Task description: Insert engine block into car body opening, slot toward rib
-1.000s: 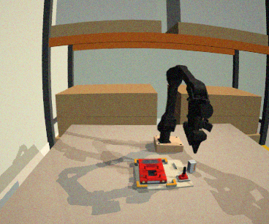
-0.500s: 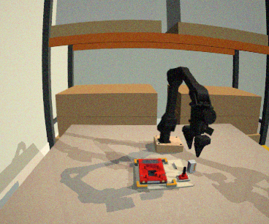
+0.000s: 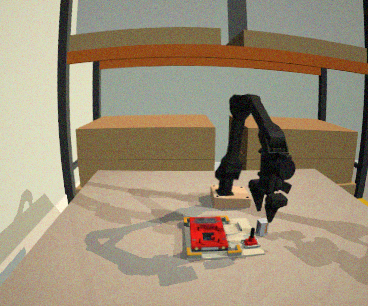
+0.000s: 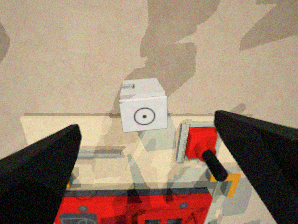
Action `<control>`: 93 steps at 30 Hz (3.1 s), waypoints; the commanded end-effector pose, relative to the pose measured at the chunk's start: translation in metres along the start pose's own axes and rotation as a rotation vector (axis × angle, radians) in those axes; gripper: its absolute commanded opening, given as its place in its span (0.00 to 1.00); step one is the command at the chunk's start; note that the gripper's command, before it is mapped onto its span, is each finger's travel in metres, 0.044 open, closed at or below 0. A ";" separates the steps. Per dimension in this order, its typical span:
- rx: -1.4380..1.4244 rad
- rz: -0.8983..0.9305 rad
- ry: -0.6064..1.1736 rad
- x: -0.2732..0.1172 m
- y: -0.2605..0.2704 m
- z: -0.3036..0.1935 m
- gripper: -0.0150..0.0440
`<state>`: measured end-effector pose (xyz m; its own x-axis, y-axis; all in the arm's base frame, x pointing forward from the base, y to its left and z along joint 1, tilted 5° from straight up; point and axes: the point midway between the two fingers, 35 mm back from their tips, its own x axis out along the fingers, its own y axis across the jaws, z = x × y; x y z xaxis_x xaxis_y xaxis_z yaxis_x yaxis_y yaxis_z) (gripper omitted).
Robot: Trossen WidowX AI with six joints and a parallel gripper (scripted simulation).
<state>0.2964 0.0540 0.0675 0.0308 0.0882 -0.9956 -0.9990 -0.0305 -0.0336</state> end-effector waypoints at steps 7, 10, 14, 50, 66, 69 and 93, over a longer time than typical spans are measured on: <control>0.004 0.006 0.003 0.018 0.000 0.000 1.00; 0.004 0.006 0.003 0.023 0.000 0.000 1.00; 0.004 0.006 0.003 0.030 0.000 0.000 1.00; 0.004 0.007 0.003 0.054 0.002 0.000 0.35; 0.006 0.003 0.005 0.011 -0.008 0.002 0.25; 0.007 0.002 0.005 0.001 -0.009 0.002 0.25; 0.004 0.005 0.004 -0.074 -0.004 0.005 0.25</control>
<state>0.3004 0.0539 0.1292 0.0221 0.0848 -0.9962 -0.9994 -0.0230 -0.0241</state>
